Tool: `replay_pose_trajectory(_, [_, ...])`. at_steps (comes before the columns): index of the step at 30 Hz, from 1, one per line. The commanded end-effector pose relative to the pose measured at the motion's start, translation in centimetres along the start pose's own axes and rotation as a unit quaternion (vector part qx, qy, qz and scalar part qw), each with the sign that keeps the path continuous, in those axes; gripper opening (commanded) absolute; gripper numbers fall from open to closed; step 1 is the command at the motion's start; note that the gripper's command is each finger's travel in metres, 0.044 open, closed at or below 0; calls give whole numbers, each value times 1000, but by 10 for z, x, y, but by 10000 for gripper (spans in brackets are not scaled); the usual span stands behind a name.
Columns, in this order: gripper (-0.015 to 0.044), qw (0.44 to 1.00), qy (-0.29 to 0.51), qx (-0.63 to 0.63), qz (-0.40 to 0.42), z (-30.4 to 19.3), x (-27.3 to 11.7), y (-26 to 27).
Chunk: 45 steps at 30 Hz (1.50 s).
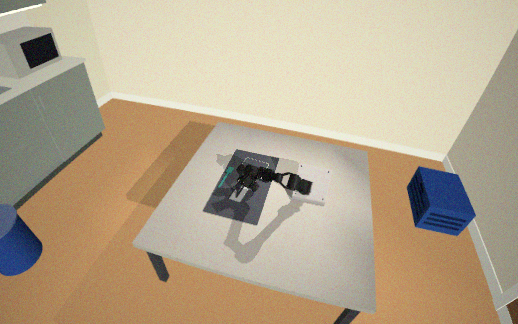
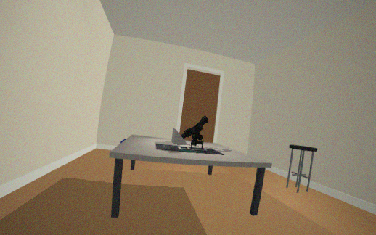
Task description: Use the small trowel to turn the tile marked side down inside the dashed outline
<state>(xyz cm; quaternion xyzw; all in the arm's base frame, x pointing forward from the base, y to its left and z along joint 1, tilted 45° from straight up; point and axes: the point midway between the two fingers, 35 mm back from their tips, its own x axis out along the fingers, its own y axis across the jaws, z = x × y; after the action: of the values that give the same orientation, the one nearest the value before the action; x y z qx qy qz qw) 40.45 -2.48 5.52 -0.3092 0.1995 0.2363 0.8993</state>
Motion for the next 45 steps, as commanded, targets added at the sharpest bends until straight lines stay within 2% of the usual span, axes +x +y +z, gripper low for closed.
replay_pose_trajectory(1, [0,1000,10,-16,-20,1,-10,-21])
replay_pose_trajectory(23, [0,1000,13,-20,-20,-43,-39,-53])
replay_pose_trajectory(38, [0,999,14,-21,-20,-91,-40,-55])
replay_pose_trajectory(45, [0,999,14,-21,-20,-93,-40,-54])
